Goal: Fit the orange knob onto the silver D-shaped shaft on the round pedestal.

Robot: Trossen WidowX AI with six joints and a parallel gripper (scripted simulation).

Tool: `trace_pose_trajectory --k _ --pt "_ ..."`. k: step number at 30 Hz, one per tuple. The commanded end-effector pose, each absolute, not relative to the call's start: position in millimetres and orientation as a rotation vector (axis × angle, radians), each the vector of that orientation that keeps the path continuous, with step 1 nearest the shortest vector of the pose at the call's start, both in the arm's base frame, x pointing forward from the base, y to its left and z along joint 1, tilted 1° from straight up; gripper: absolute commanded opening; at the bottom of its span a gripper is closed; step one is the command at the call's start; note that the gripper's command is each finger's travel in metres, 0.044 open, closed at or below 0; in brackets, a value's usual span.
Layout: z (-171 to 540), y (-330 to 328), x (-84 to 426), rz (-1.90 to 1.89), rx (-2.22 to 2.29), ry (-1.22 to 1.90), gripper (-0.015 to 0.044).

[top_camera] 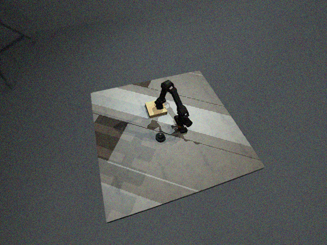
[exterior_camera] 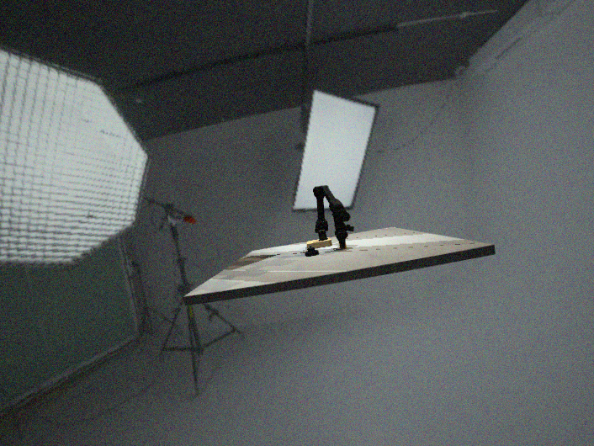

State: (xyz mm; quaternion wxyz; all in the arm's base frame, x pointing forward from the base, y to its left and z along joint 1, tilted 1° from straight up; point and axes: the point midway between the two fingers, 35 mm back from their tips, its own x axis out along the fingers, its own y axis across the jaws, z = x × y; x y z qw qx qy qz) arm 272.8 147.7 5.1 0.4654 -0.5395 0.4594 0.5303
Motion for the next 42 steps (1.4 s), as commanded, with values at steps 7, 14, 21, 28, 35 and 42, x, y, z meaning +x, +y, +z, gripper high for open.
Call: trace_pose_trajectory --k 7,14,21,28,35,42 --pt "2.4 147.3 271.4 1.310 -1.325 1.130 0.0204" --pt "2.4 147.3 271.4 1.310 -1.325 1.130 0.0157" --pt "7.8 146.8 275.0 1.266 -1.305 1.159 0.0000" --pt "28.5 149.0 278.5 1.273 -1.308 1.154 0.0000" --pt "49.7 150.4 280.6 1.280 -1.312 1.149 0.0000" --pt "72.5 151.8 283.3 1.274 -1.307 1.143 0.0000"
